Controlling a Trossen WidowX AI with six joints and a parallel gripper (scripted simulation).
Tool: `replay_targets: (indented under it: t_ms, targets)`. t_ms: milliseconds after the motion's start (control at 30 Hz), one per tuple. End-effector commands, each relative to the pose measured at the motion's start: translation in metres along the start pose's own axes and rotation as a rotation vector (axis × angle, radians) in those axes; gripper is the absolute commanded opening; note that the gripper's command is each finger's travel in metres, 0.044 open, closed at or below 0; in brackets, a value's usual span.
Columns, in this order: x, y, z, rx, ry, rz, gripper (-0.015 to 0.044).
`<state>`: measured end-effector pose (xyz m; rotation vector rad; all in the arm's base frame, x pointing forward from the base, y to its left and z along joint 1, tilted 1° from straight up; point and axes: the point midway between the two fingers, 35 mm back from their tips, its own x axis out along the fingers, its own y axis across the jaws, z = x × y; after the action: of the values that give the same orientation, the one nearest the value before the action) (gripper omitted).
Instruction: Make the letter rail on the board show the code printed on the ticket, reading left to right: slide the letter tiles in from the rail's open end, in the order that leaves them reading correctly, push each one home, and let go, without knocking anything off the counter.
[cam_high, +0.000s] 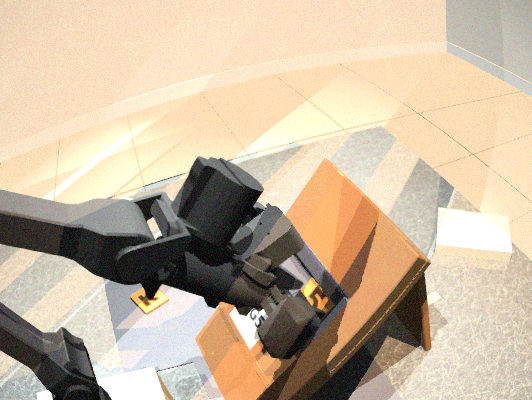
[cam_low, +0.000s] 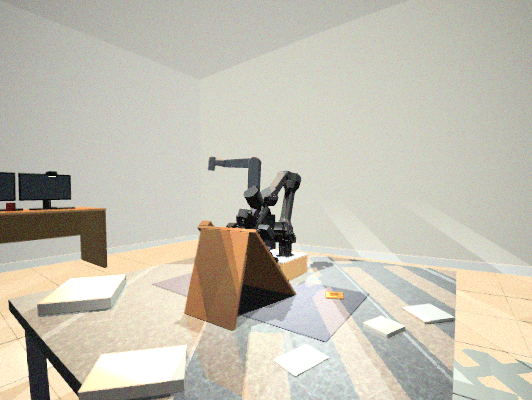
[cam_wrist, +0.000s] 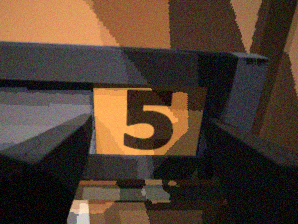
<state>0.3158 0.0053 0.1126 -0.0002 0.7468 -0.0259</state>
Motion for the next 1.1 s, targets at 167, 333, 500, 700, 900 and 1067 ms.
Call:
replay_targets:
  t_ms: [167, 333, 500, 700, 900, 1067]
  targets:
    - [-0.011, 0.000, 0.002, -0.001, -0.007, 0.003, 0.0295]
    - [-0.014, 0.000, 0.001, -0.001, -0.007, 0.003, 0.0295]
    - [-0.018, 0.000, 0.001, -0.002, -0.006, 0.003, 0.0295]
    - [-0.023, 0.000, 0.000, -0.002, -0.006, 0.003, 0.0295]
    - [-0.027, -0.001, 0.000, -0.002, -0.006, 0.003, 0.0295]
    - [-0.032, -0.001, 0.000, -0.002, -0.006, 0.003, 0.0295]
